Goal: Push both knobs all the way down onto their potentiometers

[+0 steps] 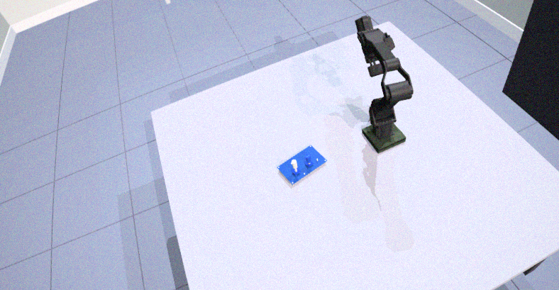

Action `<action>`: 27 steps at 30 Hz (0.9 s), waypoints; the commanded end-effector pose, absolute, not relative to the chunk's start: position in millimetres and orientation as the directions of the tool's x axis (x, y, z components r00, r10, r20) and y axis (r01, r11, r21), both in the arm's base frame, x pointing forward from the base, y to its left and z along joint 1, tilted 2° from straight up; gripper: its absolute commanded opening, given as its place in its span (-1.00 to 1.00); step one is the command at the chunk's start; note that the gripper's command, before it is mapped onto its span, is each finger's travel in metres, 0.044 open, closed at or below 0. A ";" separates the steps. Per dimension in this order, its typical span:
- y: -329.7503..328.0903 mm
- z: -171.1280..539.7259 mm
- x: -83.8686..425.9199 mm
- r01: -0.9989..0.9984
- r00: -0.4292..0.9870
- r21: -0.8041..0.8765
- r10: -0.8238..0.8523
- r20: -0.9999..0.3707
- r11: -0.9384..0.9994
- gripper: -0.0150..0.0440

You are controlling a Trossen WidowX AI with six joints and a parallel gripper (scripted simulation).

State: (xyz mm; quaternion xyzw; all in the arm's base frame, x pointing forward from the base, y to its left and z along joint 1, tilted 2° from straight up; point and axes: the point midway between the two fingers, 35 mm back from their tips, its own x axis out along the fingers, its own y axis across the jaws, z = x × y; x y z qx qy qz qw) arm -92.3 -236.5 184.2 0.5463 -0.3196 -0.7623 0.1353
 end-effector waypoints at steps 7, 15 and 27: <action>-255.7 184.4 -47.6 0.115 -0.240 0.569 -0.579 -0.779 -0.814 -0.49; -264.2 183.0 -8.7 0.330 -0.141 0.510 -0.575 -0.806 -0.795 -0.49; -266.6 179.6 49.5 0.634 -0.019 0.401 -0.532 -0.846 -0.661 -0.49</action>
